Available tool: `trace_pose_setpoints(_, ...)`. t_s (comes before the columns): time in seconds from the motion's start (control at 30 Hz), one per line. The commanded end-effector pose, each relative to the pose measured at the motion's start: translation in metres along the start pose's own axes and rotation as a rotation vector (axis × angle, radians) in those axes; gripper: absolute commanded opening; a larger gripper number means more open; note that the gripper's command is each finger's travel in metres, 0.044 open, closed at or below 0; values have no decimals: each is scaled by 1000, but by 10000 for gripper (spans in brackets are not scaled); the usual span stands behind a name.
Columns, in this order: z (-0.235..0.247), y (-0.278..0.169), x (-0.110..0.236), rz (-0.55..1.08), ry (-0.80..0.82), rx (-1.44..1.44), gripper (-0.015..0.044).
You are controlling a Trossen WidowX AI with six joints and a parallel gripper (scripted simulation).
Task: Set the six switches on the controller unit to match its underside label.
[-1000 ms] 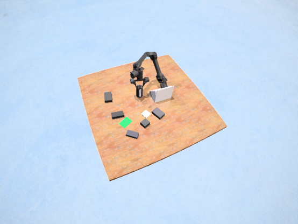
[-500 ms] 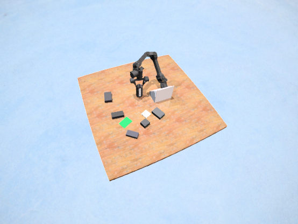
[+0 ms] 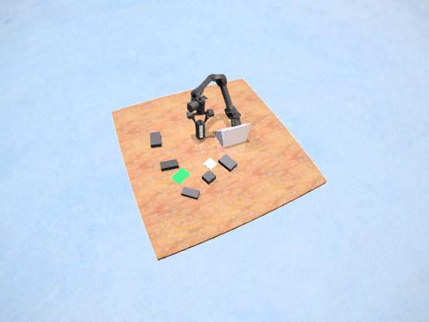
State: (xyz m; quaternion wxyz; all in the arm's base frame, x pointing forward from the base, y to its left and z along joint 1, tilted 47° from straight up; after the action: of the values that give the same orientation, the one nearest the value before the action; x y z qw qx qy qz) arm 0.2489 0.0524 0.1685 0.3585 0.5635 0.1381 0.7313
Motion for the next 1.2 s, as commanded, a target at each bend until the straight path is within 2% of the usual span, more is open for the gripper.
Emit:
trace_pose_setpoints(0.0, 2, 5, -5, -24, -6, -4, 338)
trace_pose_setpoints(1.17, 7, 27, -13, -66, 5, -4, 338)
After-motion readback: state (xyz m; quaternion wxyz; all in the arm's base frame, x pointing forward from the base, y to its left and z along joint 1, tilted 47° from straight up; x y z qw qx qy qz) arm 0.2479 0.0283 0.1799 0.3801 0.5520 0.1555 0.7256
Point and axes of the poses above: the point midway between the two fingers, 35 mm back from their tips, its own x axis back along the fingers, its own z axis across the jaws, y = z × x, the point moved 7 cm from there along x, back along the fingers, and after that the axes turned 15 degrees about -x, right-handed, at the moved point
